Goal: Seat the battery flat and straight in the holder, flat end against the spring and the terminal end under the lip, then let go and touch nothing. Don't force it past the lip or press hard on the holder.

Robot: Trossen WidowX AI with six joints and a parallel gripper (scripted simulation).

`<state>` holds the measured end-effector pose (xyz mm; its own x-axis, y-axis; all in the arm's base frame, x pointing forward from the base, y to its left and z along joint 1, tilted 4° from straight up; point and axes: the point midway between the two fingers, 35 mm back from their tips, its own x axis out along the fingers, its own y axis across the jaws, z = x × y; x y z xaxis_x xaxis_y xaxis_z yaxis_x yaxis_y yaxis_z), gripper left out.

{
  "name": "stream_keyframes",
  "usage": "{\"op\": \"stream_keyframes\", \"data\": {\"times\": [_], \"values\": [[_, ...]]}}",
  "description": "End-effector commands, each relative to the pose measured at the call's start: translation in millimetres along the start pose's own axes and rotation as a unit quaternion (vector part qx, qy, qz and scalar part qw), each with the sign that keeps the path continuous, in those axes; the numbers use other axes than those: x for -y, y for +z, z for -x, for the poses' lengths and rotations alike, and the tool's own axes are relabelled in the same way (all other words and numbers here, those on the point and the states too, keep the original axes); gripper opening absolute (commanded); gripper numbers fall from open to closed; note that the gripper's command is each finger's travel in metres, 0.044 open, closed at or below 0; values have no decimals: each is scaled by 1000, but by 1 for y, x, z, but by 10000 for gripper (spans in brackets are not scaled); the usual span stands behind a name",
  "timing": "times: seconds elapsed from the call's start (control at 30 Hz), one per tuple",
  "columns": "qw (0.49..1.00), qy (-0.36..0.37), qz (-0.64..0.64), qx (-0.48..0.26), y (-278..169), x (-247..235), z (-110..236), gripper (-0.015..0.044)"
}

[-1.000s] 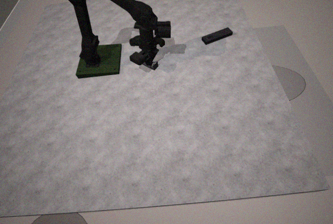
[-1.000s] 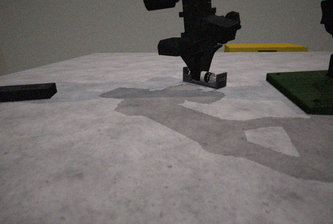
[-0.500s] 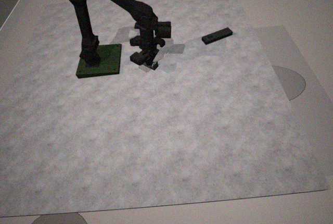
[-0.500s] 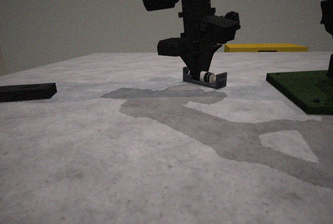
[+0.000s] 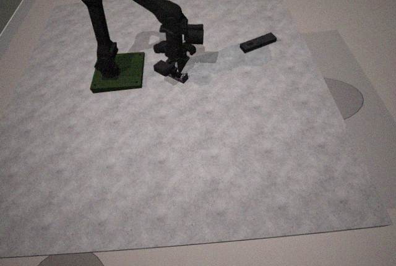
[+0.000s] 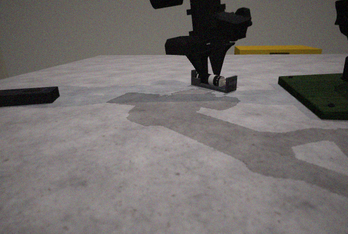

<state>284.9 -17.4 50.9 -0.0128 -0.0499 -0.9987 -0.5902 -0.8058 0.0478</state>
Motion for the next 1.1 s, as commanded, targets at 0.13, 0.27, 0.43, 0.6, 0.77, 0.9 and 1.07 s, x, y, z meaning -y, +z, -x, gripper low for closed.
{"op": "stream_keyframes", "data": {"times": [0.13, 0.27, 0.43, 0.6, 0.77, 0.9, 1.07], "values": [[1000, -4, 0, -6, -2, 0, 8, 175], [1000, -2, 0, -3, -1, 0, 11, 228], [1000, -3, 0, -5, -1, -4, 51, 359], [1000, -4, 0, -6, 2, -10, 80, 440], [1000, -4, 0, -6, 2, -10, 80, 440], [1000, -4, 0, -6, 2, -10, 80, 440], [1000, -4, 0, -6, 2, -10, 80, 440]]}}
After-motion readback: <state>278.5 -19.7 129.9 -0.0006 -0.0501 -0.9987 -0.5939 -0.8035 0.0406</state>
